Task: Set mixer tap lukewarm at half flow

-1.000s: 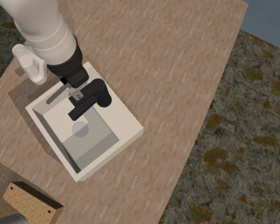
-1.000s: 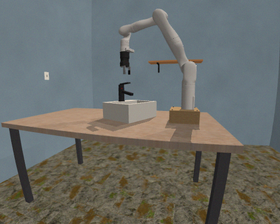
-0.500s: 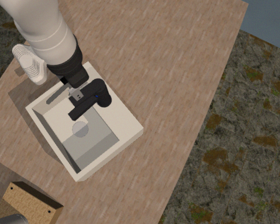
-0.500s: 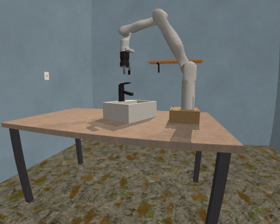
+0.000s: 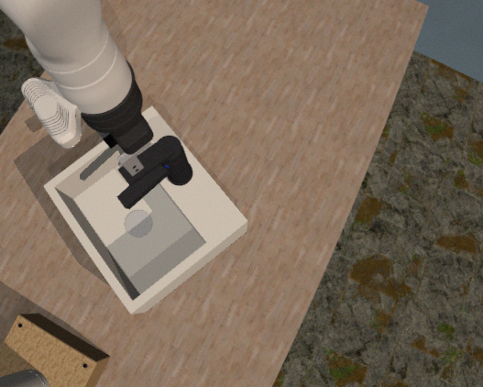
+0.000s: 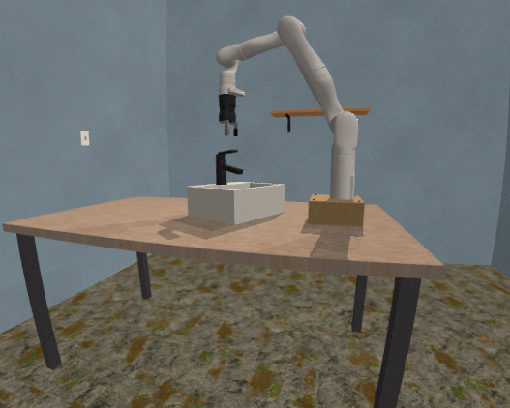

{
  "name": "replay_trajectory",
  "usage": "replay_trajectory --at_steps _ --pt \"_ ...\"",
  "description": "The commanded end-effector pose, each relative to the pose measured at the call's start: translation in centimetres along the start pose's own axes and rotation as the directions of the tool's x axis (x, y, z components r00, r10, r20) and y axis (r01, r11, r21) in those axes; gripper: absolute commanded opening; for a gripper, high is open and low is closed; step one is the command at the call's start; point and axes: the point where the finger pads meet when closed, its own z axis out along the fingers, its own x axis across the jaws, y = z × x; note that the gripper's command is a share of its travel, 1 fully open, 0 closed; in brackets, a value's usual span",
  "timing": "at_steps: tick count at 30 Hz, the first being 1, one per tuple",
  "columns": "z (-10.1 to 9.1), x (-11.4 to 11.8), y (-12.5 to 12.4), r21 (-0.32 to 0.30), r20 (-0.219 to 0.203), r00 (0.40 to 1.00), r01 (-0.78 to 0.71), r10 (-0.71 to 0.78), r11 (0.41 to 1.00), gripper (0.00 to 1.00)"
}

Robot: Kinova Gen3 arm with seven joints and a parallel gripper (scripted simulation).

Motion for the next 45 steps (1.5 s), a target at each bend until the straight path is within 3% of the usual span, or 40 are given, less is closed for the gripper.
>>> replay_trajectory --at_steps 1,32,45 --pt "0.5 0.2 0.0 0.000 -0.004 1.000 -0.004 0.004 1.000 1.00" --pt "4.5 0.3 0.0 0.000 -0.004 1.000 -0.003 0.003 1.000 1.00" --pt "5.1 0.4 0.2 -0.003 -0.006 1.000 -0.003 0.003 1.000 1.00"
